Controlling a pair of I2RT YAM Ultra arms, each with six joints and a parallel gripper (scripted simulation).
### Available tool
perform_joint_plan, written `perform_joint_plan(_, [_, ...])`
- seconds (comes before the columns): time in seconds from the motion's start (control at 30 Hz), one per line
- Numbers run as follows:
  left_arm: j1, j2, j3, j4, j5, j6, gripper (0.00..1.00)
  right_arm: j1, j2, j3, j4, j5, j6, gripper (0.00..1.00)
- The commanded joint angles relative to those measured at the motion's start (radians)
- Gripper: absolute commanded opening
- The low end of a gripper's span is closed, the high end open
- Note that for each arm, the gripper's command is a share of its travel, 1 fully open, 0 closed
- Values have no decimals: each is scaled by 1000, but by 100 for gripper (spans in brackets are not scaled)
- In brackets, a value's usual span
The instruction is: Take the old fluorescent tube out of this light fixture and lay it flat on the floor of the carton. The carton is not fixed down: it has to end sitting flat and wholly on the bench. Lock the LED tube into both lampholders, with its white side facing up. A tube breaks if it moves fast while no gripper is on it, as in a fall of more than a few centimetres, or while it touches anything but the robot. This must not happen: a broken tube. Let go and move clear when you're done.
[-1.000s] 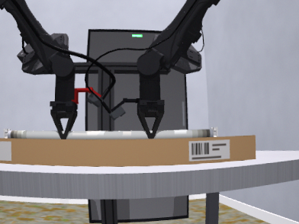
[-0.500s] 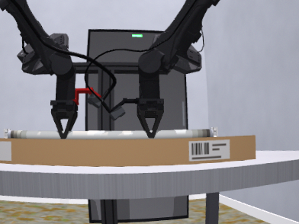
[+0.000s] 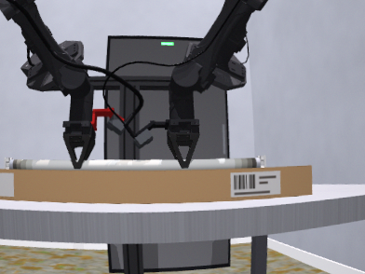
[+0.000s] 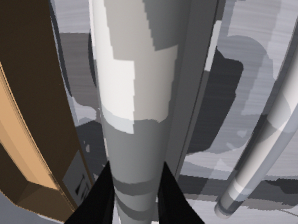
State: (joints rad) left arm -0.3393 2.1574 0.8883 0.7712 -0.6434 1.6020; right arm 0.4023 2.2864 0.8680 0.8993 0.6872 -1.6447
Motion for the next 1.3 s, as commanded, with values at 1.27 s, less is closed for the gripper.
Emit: perform_joint_plan(1.27, [-23,50,-110,190,-9,96,49,21,101,-100,197,-9,-98,11])
